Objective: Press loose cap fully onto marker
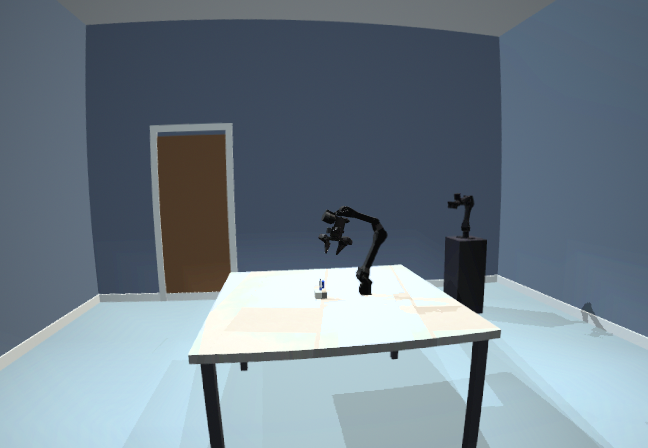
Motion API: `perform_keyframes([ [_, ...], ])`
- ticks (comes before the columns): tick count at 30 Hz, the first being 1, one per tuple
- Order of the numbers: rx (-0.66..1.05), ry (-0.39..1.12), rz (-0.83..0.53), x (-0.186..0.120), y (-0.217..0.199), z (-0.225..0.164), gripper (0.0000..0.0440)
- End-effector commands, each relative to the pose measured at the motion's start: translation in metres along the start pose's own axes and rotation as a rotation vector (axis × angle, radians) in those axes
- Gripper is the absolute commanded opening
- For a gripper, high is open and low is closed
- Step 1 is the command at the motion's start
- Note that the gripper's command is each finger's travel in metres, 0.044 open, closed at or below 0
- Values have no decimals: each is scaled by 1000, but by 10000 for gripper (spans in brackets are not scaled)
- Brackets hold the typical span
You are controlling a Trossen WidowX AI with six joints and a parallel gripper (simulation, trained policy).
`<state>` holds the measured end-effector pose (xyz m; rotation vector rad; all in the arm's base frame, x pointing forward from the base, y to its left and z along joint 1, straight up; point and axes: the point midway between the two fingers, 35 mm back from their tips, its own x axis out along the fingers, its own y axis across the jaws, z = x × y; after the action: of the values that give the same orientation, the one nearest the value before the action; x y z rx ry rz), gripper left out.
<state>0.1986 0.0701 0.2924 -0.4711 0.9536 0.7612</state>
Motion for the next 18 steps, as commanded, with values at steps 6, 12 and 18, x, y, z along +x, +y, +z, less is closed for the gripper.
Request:
perform_keyframes([
  [6,29,36,-4,4,-19,-9,324],
  [12,52,62,-10,6,-33,-16,323],
  [18,75,88,-14,8,-47,-25,323],
])
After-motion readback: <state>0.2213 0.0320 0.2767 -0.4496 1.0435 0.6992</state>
